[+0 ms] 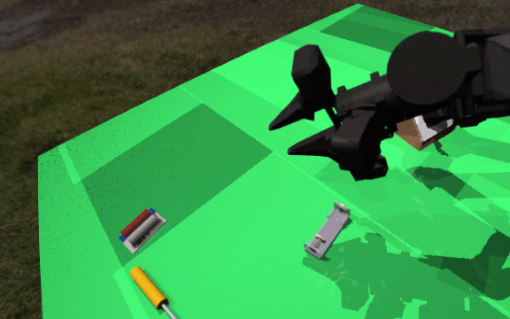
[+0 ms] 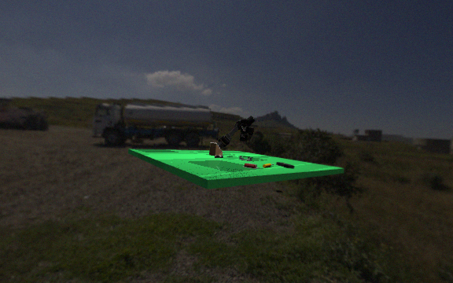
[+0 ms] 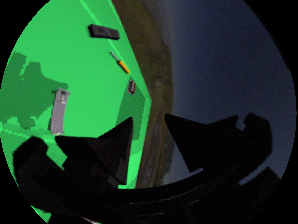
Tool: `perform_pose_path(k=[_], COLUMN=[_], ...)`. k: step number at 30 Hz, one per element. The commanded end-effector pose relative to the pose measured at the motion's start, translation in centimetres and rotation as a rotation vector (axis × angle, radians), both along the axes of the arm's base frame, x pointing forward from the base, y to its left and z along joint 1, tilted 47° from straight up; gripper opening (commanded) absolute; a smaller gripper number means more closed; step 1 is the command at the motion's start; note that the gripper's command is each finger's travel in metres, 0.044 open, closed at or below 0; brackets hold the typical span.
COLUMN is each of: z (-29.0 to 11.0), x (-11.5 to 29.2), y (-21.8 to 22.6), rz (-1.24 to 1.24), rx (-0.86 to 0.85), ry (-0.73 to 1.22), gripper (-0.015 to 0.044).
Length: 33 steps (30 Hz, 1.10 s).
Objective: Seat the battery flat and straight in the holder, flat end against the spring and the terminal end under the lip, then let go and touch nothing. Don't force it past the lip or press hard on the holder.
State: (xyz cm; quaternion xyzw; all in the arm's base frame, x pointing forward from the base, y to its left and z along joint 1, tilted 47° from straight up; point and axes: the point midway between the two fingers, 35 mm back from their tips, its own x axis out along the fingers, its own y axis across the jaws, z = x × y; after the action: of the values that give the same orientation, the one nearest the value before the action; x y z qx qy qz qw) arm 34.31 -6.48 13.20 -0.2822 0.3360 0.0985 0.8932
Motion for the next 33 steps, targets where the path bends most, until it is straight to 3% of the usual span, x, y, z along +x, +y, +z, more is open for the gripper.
perform_pose_path(k=[1,10,17,33], z=[-7.1,-15.1,-17.8,-17.9], x=[-2.6,-9.7,-15.5,-16.0], y=[-1.8,-1.8,0.2,0.6], rz=[0.213,0.610,0.925,0.955], rx=[-0.050,0.114,0.417,0.456], ry=[0.295,0.583,0.557,0.535], gripper=[0.0226,0.0226,0.0226,0.0226])
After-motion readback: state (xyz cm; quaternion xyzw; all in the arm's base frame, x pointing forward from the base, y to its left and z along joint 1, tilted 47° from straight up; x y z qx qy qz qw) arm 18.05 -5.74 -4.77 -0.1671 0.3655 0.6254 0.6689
